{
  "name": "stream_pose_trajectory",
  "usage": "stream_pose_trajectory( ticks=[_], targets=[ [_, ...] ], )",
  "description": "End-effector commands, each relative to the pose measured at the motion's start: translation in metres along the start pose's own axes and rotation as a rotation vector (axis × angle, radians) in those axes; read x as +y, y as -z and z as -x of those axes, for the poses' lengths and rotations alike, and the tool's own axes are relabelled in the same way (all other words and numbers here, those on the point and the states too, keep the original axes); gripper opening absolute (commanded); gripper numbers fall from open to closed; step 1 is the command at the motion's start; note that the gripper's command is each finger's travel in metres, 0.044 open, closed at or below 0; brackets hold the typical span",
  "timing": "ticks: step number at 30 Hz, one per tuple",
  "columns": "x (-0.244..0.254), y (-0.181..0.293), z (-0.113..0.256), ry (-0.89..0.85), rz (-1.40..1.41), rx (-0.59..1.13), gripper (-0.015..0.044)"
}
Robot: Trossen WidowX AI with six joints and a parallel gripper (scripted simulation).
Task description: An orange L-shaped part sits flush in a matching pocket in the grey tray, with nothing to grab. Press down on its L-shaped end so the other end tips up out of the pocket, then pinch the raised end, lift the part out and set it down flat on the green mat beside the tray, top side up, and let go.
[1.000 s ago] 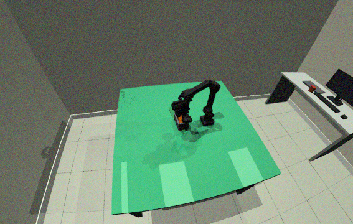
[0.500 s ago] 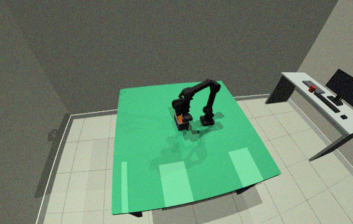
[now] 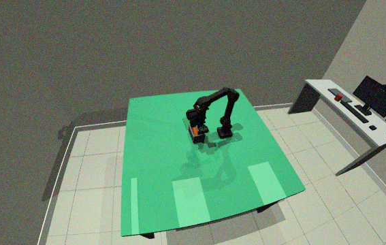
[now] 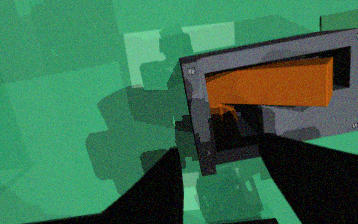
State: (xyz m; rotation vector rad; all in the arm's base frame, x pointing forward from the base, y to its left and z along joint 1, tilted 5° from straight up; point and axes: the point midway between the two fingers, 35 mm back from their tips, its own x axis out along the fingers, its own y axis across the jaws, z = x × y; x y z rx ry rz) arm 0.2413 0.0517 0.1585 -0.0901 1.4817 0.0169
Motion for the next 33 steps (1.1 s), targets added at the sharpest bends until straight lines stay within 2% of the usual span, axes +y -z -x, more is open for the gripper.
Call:
stream_pose_trajectory(
  ticks=[1,2,12,14,22,33],
  targets=[
    [-0.005,-0.002,0.000,0.000,-0.104,0.000,0.0259],
    [-0.008,-0.003,0.000,0.000,-0.177,0.000,0.0280],
    [-0.069,-0.011,0.003,0.007,-1.369,-0.003,0.0280],
    [-0.077,-0.011,0.003,0.008,-1.533,-0.005,0.0280],
    [-0.078,-0.011,0.002,0.008,-1.553,-0.005,0.0280],
    [-0.078,-0.011,-0.028,0.008,-1.553,-0.005,0.0280]
  ],
)
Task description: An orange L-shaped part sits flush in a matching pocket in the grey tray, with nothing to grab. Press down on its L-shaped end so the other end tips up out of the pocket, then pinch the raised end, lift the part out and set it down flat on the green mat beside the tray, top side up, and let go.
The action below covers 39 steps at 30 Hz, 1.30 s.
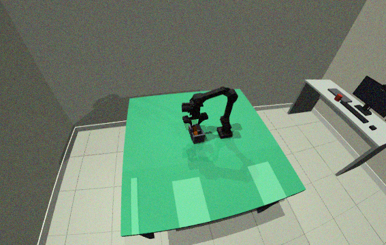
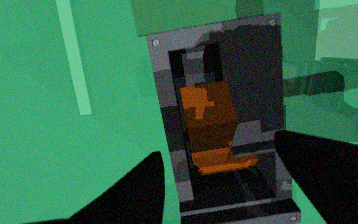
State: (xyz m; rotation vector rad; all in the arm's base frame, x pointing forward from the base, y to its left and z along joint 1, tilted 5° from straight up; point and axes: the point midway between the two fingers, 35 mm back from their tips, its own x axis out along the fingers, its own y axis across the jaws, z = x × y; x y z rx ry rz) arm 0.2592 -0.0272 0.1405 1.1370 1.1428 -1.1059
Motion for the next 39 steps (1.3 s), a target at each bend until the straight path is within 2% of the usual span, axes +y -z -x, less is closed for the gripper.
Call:
stream_pose_trajectory(
  ticks=[1,34,39],
  targets=[
    [0.001,0.001,-0.006,0.002,-0.007,0.005,0.0280],
    [0.000,0.001,-0.053,0.002,-0.006,0.005,0.0280],
    [0.001,0.000,-0.049,-0.004,-0.010,-0.001,0.0149]
  ],
)
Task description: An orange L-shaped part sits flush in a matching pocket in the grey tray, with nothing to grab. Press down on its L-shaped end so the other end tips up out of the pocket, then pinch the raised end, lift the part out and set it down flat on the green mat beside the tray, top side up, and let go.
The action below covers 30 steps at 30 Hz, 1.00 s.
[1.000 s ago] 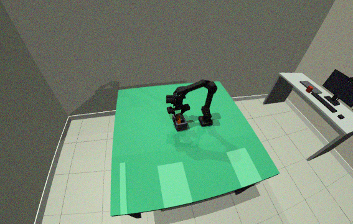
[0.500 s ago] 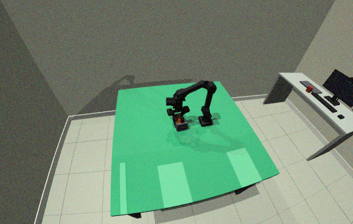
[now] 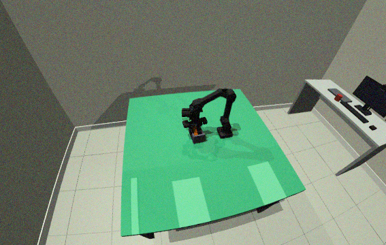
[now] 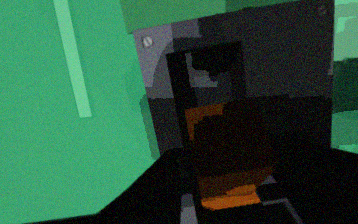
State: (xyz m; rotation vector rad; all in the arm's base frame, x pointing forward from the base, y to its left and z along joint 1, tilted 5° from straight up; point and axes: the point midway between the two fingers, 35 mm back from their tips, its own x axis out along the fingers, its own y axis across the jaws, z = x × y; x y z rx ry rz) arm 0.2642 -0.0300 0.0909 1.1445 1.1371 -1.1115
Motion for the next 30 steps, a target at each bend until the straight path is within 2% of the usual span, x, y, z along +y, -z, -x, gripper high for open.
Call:
stream_pose_trajectory(
  ticks=[1,10,13,30],
  targets=[
    [0.000,0.000,0.001,-0.002,0.000,0.000,0.0142],
    [0.000,0.000,0.001,-0.002,0.000,0.000,0.0082],
    [0.000,0.000,0.001,-0.002,0.000,0.000,0.0003],
    [0.000,0.000,0.017,0.002,0.002,0.004,0.0000]
  ],
)
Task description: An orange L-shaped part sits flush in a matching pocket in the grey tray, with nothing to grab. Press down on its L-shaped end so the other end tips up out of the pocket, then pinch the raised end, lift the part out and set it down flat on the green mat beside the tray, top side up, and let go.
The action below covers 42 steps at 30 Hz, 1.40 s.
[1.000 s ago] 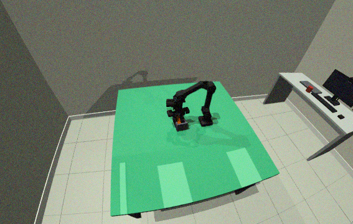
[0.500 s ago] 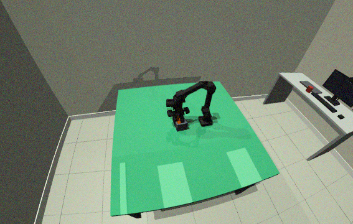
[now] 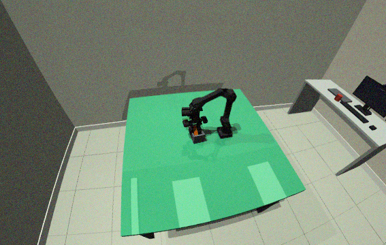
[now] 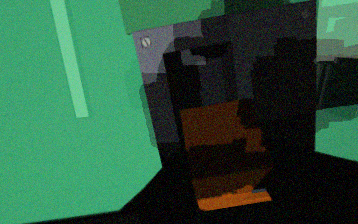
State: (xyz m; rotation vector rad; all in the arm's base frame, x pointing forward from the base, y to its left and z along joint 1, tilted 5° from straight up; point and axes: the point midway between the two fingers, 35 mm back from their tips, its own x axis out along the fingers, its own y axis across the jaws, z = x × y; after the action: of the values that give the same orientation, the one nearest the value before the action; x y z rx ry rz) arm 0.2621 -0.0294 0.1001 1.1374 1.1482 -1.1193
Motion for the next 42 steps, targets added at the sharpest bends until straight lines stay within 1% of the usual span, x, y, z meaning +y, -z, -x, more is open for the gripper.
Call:
stream_pose_trajectory(
  ticks=[1,42],
  targets=[
    [0.001,0.000,0.009,-0.011,-0.001,0.003,0.0000],
    [0.001,0.000,0.073,-0.010,0.000,0.004,0.0000]
  ],
)
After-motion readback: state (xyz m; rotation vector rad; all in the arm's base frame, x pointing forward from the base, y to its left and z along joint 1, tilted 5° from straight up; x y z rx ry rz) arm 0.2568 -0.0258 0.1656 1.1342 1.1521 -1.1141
